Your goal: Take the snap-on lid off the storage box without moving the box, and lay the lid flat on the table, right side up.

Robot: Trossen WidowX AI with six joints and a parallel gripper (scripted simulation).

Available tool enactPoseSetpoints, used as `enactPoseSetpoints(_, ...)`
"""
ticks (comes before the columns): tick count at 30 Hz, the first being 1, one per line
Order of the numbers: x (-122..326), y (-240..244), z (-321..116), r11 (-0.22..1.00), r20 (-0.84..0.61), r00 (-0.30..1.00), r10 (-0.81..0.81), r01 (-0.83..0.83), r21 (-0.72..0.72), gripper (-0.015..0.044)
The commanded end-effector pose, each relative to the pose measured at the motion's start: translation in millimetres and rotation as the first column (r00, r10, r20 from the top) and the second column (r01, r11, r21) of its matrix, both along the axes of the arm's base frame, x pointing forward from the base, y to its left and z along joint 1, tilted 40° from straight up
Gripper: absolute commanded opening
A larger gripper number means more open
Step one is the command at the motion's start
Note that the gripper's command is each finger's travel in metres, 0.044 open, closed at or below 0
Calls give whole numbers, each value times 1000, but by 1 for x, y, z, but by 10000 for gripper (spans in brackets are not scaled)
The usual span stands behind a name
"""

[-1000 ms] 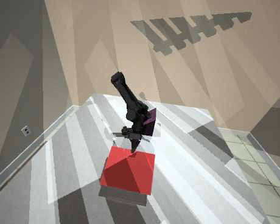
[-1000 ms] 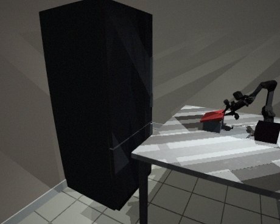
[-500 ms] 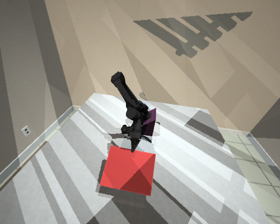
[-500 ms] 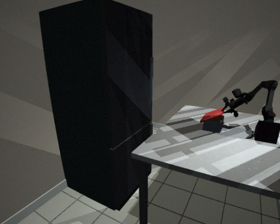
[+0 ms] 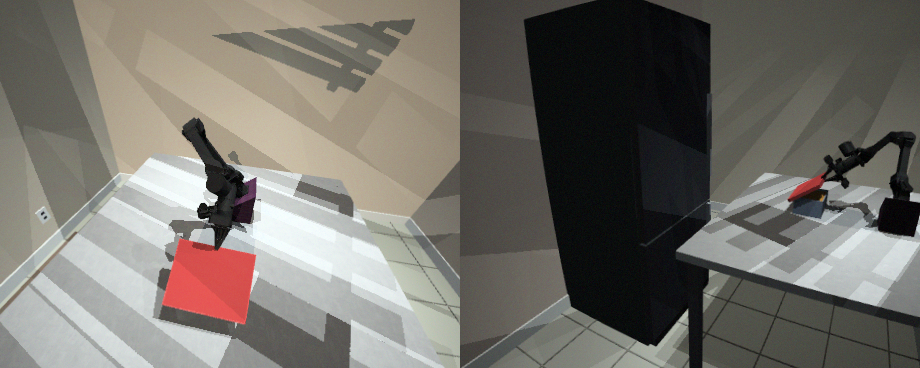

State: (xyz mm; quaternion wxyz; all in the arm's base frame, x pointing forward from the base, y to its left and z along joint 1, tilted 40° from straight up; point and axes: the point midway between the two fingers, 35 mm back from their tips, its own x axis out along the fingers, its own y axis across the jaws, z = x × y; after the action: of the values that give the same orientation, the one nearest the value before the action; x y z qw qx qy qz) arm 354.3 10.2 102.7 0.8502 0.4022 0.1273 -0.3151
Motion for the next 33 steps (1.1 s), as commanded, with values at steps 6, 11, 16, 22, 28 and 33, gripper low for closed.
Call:
enactPoseSetpoints(6,10,11,14,1000,14,1000,5,-5,6,0)
enactPoseSetpoints(11,10,16,19,1000,14,1000,5,-5,6,0)
enactPoseSetpoints(16,10,20,24,1000,13,1000,5,-5,6,0)
enactPoseSetpoints(22,10,25,29,1000,13,1000,5,-5,6,0)
enactPoseSetpoints(28,10,30,35,1000,13,1000,5,-5,7,0)
enactPoseSetpoints(33,10,34,40,1000,13,1000,5,-5,7,0)
